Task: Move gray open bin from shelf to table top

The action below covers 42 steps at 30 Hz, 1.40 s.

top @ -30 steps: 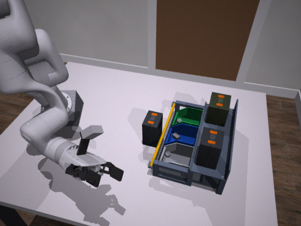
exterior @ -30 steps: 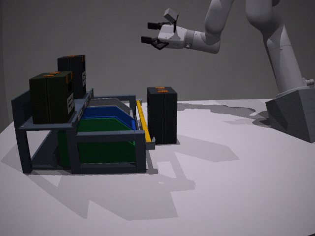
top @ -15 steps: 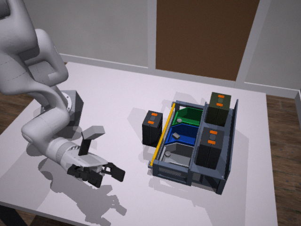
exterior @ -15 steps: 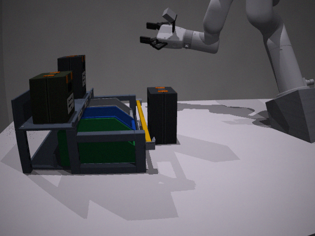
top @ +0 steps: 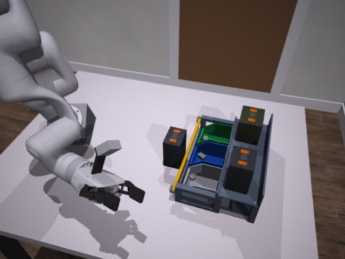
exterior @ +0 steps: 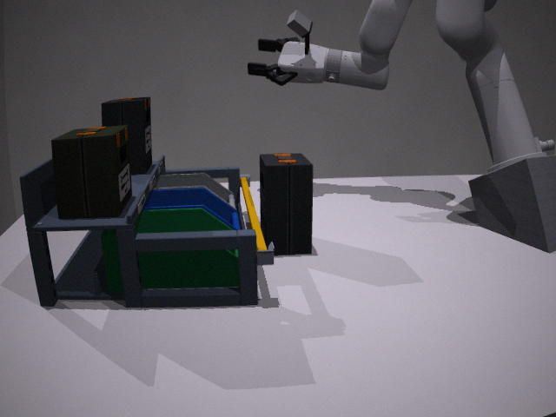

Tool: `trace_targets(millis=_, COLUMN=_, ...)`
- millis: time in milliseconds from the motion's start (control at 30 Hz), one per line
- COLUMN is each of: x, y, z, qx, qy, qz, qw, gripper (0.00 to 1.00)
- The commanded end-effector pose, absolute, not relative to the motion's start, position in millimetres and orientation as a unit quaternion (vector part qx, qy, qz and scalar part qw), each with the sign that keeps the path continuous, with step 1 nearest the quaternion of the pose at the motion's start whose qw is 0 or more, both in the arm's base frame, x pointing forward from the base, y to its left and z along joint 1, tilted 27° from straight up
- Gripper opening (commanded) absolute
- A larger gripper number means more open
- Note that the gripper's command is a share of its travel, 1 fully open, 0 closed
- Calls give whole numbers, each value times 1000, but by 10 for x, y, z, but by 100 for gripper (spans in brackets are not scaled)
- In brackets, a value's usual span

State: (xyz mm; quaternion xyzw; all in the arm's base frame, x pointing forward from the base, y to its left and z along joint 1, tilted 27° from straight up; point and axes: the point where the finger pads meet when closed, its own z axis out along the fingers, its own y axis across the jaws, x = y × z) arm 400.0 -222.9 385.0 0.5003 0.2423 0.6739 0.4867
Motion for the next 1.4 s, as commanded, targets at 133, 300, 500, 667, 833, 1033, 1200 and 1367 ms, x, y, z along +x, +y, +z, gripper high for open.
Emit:
trace_targets(millis=133, x=3949, y=-1851, z=3799, qx=580, qy=221, qz=655, qw=430, gripper=100)
trace_targets(millis=300, x=3949, y=-1851, z=3799, qx=580, qy=221, qz=655, qw=430, gripper=100)
trace_targets(millis=500, x=3890, y=-1465, z=3725, qx=647, qy=199, qz=638, qw=367, gripper=100)
trace_targets(millis=667, x=3877, y=-1368, z=3704, qx=665, qy=193, qz=630, qw=351, gripper=100)
trace_targets(millis=833, x=3877, y=-1368, z=3704, qx=665, qy=193, qz=630, qw=351, gripper=100)
trace_targets(millis=1033, x=3835, y=-1074, z=3647, qx=711, qy=176, qz=611, qw=300, gripper=100)
trace_targets(millis=1200, x=3809, y=-880, z=3607, qx=743, qy=162, qz=593, qw=266, gripper=100)
trace_targets(millis=1367, x=3809, y=-880, z=3607, qx=743, qy=162, qz=593, qw=266, gripper=100)
